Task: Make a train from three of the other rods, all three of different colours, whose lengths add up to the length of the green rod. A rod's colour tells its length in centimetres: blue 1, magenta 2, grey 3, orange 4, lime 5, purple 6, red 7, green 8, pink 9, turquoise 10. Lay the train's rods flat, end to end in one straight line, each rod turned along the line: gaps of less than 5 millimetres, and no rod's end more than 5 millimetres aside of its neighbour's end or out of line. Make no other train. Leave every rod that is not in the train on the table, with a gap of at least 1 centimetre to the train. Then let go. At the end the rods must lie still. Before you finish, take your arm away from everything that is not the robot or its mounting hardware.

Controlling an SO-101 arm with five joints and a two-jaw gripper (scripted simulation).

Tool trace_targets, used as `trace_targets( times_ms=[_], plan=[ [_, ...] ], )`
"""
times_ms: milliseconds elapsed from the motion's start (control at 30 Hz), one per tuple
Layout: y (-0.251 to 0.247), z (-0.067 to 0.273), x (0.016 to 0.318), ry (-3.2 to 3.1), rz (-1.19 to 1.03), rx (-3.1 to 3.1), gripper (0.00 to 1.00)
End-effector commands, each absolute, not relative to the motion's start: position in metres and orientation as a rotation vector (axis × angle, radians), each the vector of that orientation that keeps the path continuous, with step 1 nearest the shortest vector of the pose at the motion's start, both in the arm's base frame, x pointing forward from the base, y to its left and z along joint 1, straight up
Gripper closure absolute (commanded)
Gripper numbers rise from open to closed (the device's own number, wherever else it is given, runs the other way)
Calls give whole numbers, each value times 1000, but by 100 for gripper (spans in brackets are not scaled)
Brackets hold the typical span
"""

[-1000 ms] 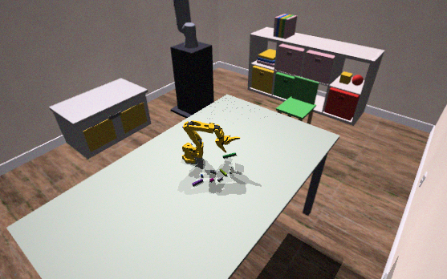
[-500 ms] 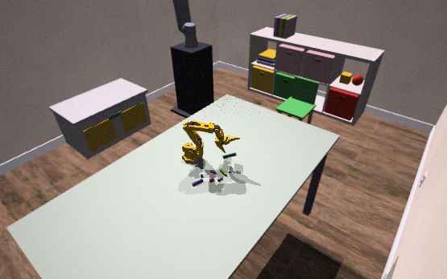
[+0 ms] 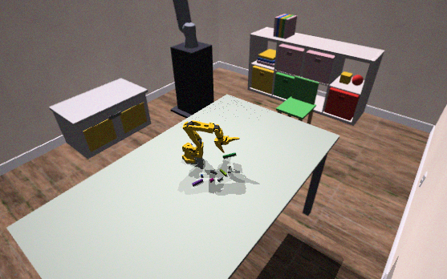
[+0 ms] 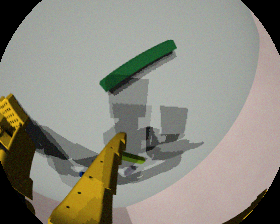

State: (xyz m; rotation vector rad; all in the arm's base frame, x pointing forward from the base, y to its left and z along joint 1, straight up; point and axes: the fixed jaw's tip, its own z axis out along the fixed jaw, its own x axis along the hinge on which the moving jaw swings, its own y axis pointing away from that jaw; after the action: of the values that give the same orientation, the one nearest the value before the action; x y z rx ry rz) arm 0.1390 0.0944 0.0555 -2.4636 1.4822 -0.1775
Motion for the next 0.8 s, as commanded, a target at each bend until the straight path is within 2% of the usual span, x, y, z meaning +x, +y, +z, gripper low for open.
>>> trace_targets(
  times_ms=[0,767],
  plan=[
    [98,67,140,1439,-193,-2453,0],
    [94,98,112,1282,-157,-2589,0]
  ],
)
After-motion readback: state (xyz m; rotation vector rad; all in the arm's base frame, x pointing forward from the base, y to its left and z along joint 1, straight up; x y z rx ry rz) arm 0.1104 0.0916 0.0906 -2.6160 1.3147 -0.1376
